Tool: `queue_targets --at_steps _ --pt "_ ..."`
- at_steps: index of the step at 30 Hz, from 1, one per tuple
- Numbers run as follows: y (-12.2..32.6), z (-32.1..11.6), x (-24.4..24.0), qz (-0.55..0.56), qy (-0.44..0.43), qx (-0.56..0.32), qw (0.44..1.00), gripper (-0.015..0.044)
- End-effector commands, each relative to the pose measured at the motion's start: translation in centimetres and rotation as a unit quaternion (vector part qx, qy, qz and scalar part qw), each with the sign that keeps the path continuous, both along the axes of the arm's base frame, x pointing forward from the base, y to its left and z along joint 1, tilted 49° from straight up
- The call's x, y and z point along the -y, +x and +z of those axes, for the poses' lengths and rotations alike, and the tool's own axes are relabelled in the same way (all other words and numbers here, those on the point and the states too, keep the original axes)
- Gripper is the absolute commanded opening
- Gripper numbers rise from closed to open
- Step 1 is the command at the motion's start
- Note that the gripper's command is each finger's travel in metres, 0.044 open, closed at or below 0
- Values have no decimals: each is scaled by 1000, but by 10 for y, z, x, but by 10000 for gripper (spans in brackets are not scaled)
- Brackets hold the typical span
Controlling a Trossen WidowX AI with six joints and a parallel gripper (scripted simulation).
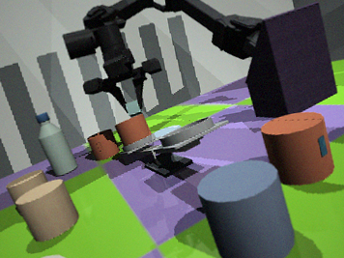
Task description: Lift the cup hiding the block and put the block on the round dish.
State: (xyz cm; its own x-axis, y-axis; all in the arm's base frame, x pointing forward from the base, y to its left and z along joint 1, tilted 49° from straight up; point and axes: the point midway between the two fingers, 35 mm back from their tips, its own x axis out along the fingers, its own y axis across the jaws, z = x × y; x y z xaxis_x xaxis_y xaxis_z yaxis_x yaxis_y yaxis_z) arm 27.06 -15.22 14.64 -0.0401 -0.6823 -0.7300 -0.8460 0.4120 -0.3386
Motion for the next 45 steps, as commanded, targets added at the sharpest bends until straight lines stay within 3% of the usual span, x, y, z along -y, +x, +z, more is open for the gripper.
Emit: queue_targets --at_steps 1,9,45 --pt "-26 13 20 2 -16 -10 1000 0" --pt "-85 33 51 6 -48 -62 997 0" --pt "-94 -6 98 6 -51 -64 997 0"
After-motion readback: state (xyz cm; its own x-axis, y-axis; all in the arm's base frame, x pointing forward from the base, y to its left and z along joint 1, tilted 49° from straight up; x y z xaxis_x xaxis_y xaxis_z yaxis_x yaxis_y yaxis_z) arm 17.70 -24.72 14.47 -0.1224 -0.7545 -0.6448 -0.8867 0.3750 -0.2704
